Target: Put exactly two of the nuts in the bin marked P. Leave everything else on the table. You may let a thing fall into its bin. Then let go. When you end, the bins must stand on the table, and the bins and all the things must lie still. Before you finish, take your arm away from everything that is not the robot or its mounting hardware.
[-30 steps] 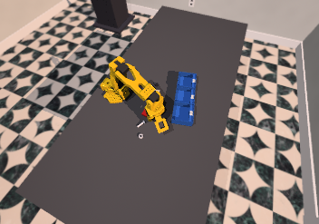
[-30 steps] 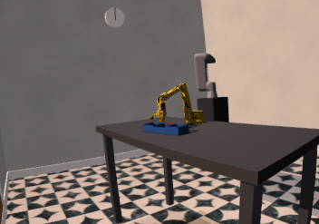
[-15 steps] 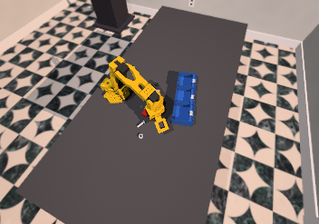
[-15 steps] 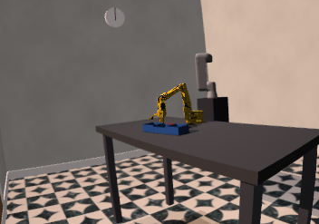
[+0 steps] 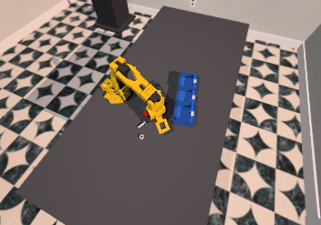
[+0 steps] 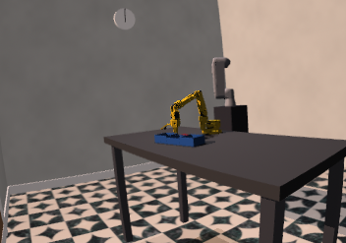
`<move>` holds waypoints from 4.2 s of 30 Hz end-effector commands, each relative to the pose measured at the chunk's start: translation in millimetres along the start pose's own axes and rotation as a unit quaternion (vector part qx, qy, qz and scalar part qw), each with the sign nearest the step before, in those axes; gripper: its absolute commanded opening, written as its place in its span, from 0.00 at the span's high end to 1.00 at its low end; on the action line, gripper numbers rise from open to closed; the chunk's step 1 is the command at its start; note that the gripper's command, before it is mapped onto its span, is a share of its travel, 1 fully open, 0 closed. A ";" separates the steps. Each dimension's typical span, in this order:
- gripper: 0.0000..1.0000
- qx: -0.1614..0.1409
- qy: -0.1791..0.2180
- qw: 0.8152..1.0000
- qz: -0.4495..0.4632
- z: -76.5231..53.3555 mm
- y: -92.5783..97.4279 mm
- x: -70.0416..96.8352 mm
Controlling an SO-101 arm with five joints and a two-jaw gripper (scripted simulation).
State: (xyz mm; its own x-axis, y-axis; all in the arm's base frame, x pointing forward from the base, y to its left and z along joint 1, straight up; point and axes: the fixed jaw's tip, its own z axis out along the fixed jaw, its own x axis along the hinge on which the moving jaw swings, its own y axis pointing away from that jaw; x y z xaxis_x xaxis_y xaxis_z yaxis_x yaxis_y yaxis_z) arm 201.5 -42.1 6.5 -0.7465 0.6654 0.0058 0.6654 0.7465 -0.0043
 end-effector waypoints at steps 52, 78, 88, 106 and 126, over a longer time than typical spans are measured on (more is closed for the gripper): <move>1.00 -0.005 -0.008 1.000 -0.002 -48.4 -3.7 -2.1; 1.00 -0.019 -0.029 0.986 -0.165 -59.4 47.1 26.7; 1.00 -0.019 -0.030 0.984 -0.172 -59.9 49.4 27.7; 1.00 -0.035 -0.049 0.951 -0.302 -68.9 90.4 50.0; 1.00 -0.043 -0.057 0.933 -0.353 -71.1 106.8 59.3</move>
State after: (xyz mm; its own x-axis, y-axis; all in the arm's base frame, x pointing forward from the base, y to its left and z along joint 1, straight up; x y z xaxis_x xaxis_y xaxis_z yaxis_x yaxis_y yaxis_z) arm 222.3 69.4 67.8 -0.9959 0.0475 -0.0775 0.0458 0.9987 0.0244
